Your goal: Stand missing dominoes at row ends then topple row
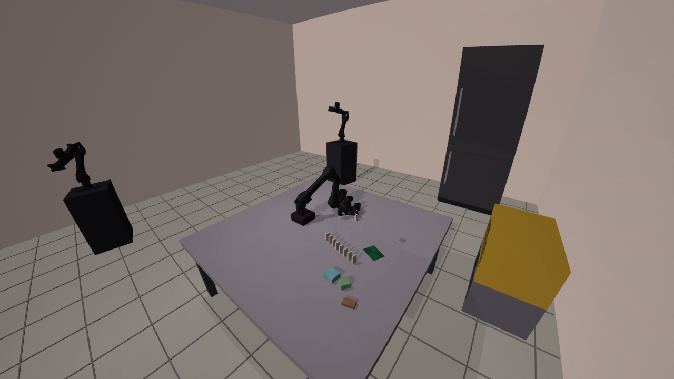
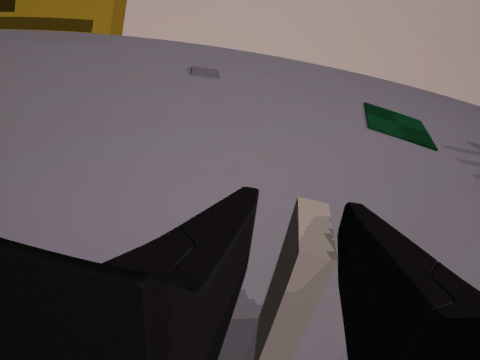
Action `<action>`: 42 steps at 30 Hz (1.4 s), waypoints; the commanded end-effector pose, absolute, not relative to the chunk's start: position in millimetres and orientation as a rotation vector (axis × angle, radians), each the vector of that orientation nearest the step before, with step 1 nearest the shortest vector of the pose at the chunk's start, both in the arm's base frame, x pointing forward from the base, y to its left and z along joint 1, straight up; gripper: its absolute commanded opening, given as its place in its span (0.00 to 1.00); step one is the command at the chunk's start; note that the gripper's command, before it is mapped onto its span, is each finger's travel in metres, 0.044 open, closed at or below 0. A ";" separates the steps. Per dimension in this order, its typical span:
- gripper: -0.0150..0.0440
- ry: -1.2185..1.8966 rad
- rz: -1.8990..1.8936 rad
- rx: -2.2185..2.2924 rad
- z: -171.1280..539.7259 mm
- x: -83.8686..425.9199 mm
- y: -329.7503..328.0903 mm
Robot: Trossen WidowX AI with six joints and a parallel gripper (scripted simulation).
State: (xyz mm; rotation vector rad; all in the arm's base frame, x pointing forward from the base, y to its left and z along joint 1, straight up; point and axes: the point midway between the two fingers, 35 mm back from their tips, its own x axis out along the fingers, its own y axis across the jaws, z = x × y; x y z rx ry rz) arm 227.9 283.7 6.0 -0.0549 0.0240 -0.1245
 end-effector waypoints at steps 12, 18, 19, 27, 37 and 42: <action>1.00 0.024 -0.122 -0.049 20.9 228.3 284.9; 1.00 0.024 -0.124 -0.054 55.9 227.6 282.7; 1.00 0.024 -0.124 -0.054 55.9 227.6 282.7; 1.00 0.205 0.119 -0.531 44.5 278.3 341.6; 1.00 0.578 0.517 -0.978 40.4 314.3 356.1; 1.00 0.710 0.668 -1.051 49.6 314.0 347.2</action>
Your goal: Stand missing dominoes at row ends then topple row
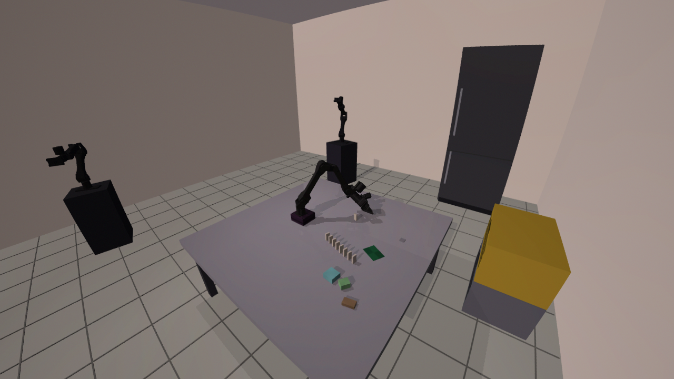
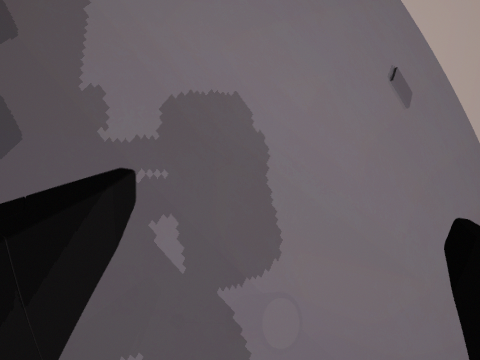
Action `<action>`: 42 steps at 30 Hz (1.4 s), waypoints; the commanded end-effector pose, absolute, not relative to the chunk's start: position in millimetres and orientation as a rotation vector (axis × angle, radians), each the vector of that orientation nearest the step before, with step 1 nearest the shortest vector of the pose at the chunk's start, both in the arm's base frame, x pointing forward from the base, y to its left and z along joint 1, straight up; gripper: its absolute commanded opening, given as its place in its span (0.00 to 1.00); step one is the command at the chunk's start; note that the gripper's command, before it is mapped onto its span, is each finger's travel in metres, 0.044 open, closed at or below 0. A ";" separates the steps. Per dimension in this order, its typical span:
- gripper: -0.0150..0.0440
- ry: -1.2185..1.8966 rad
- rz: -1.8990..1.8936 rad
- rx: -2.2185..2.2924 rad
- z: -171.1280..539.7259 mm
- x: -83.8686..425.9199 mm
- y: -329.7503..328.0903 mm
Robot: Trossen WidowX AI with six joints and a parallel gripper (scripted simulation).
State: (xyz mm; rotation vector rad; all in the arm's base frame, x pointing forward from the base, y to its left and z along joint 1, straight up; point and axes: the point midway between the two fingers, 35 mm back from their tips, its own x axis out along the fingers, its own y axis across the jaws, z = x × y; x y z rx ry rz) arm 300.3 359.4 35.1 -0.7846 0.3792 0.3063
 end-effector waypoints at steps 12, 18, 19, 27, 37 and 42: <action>1.00 1.059 0.986 -1.124 78.8 280.2 300.3; 1.00 1.168 1.069 -1.117 91.0 264.0 283.4; 1.00 1.189 1.085 -1.113 94.0 260.7 280.2; 1.00 1.225 1.115 -1.105 99.4 254.9 274.6; 1.00 1.225 1.115 -1.105 76.1 256.6 276.5; 1.00 1.225 1.115 -1.105 35.8 256.5 276.6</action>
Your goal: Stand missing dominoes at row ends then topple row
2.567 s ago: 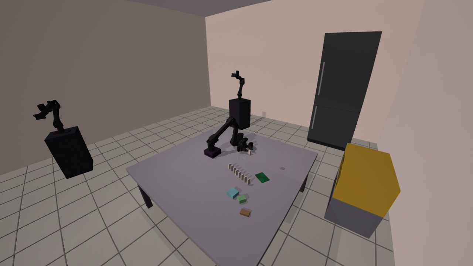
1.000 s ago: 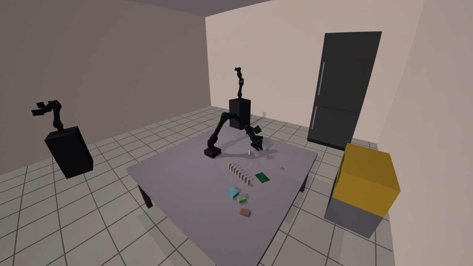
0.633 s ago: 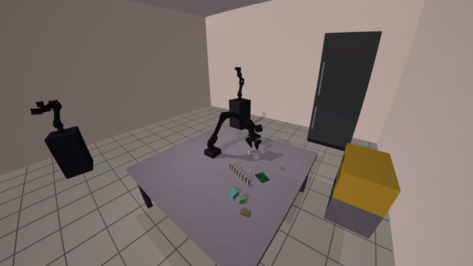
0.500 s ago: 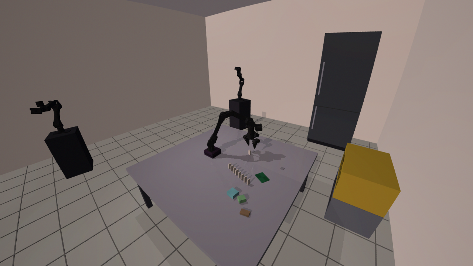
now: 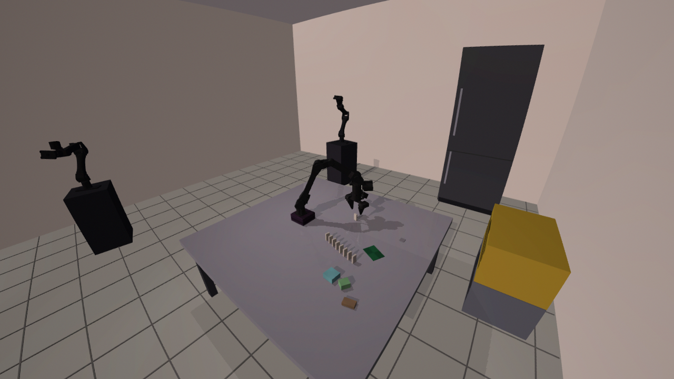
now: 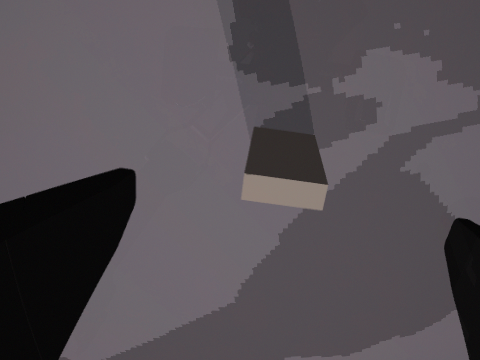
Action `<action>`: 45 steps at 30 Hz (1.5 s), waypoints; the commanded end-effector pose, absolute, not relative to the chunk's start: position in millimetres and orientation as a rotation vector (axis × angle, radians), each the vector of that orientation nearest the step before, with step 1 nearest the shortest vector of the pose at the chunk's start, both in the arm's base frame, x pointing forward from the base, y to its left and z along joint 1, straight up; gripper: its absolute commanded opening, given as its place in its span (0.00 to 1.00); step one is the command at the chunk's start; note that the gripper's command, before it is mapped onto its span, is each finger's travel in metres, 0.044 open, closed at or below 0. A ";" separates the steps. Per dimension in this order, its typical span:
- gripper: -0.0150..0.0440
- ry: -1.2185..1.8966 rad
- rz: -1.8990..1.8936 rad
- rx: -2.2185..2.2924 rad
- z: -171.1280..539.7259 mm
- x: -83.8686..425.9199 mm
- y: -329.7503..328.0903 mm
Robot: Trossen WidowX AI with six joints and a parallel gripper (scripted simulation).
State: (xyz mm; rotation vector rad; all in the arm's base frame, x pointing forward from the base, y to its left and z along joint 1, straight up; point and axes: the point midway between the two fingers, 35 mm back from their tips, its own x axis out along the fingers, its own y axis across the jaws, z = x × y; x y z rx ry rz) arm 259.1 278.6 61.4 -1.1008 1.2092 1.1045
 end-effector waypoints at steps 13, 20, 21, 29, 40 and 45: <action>1.00 1.225 1.115 -1.105 20.5 256.8 277.1; 0.78 1.225 1.115 -1.105 19.4 256.8 277.1; 0.73 1.225 1.115 -1.105 19.4 256.8 277.1; 0.44 1.225 1.115 -1.105 19.4 256.8 277.1; 0.44 1.225 1.114 -1.105 40.4 259.3 279.6; 0.44 1.226 1.109 -1.105 118.7 259.1 278.7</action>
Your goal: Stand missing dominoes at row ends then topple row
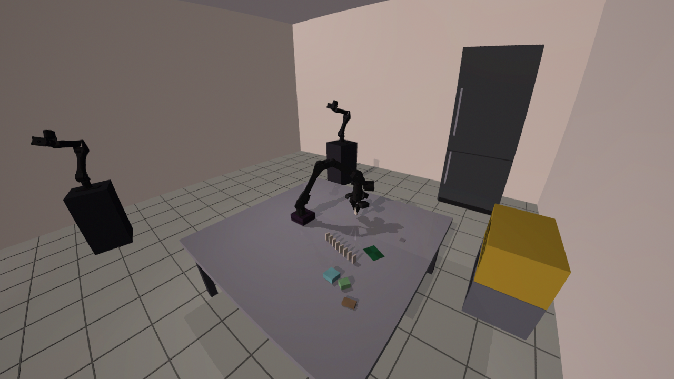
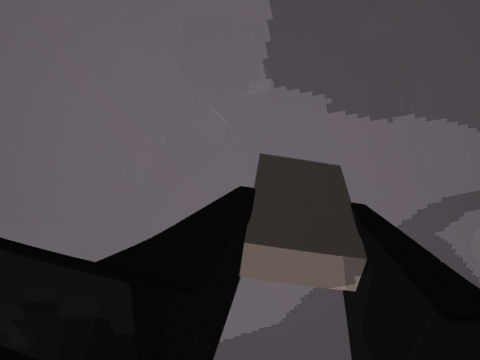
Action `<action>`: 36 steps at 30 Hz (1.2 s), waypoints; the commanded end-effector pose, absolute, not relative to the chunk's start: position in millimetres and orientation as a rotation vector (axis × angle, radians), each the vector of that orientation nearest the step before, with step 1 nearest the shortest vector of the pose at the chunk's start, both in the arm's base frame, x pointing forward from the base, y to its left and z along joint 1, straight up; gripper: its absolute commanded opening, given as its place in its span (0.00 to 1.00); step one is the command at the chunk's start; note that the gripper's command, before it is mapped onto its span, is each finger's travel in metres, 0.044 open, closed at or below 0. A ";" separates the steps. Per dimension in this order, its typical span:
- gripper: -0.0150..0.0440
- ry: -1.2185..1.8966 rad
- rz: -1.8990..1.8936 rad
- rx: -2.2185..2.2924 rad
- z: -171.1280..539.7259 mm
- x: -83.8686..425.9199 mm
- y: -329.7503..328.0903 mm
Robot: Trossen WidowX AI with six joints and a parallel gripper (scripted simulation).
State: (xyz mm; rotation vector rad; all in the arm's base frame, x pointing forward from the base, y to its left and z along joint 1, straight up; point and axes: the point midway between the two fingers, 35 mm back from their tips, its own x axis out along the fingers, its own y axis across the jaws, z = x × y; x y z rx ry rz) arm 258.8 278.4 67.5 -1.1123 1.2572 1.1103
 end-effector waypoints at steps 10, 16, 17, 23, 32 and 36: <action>0.44 1.228 1.107 -1.105 156.2 253.8 272.7; 0.44 1.381 0.800 -0.796 159.2 282.9 194.9; 0.44 1.408 0.730 -0.725 159.5 286.4 177.4; 0.44 1.518 0.311 -0.303 157.2 286.3 77.9; 0.44 1.542 -0.086 0.097 149.7 258.6 -1.0; 0.44 1.542 -0.086 0.097 149.7 258.6 -1.0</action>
